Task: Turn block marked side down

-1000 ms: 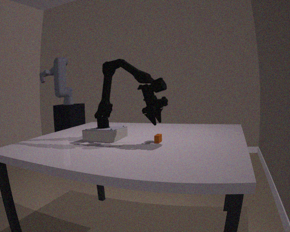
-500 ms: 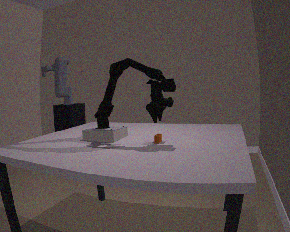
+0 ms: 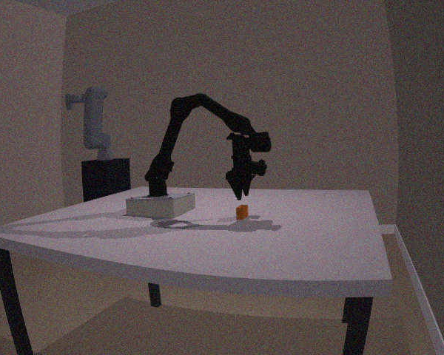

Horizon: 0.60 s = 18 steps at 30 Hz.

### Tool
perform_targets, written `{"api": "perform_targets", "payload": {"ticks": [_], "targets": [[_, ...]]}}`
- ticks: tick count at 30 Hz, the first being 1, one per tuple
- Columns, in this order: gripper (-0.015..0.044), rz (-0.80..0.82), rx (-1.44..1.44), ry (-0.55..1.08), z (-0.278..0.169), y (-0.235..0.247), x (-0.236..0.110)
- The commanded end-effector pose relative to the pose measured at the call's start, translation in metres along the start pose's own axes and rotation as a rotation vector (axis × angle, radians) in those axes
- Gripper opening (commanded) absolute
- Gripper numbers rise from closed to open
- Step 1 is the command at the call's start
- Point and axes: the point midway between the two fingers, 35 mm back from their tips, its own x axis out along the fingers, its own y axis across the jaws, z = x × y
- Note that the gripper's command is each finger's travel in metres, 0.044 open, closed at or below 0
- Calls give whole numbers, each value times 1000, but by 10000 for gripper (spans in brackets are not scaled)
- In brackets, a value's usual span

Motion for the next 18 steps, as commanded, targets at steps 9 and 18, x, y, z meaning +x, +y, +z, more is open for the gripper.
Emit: {"api": "perform_targets", "payload": {"ticks": [9, 18], "targets": [[440, -2, 7, 20, -2, -1, 19], [440, -2, 7, 21, -2, -1, 34]]}}
